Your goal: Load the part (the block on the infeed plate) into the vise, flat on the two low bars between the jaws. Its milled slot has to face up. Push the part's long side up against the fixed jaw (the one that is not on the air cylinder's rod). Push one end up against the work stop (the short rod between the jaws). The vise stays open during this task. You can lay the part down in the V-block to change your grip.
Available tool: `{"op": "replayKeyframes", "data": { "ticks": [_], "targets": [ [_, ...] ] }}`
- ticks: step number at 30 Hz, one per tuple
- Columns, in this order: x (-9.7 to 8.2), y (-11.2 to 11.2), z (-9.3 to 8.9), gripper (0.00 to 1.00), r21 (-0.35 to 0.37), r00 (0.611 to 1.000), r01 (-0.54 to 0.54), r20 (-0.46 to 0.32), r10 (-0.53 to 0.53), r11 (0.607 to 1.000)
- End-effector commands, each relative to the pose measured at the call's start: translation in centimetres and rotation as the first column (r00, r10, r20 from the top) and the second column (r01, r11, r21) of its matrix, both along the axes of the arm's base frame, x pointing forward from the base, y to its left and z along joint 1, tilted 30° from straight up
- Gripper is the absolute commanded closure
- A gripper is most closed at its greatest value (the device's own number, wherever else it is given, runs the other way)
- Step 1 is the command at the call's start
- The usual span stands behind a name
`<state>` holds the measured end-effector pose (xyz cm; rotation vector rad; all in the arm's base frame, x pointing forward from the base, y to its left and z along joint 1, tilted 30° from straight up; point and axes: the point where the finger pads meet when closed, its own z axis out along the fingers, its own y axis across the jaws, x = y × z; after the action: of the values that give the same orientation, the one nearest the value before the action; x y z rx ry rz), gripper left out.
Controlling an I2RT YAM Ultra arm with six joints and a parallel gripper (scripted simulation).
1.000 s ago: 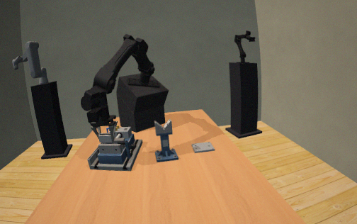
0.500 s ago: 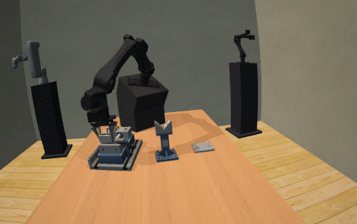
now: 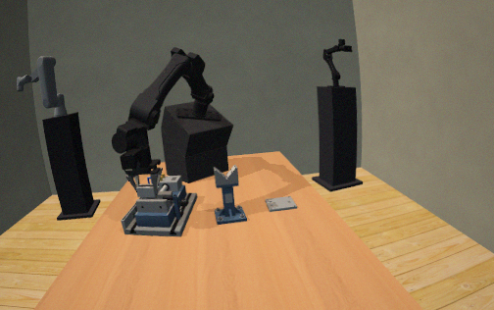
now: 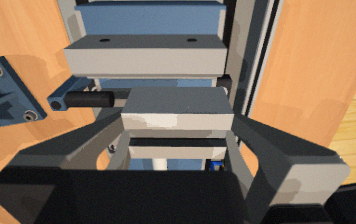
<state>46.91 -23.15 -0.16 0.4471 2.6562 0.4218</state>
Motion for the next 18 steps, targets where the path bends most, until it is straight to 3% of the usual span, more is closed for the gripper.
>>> {"op": "replayKeyframes", "data": {
  "ticks": [1, 18],
  "targets": [
    [0.14, -1.23, 1.93, 1.0, -0.027, 0.999, 0.025, 0.036, -0.024, 0.999],
    [0.45, -1.05, 1.83, 1.0, -0.031, 0.999, 0.021, 0.041, -0.019, 0.999]
  ]
}}
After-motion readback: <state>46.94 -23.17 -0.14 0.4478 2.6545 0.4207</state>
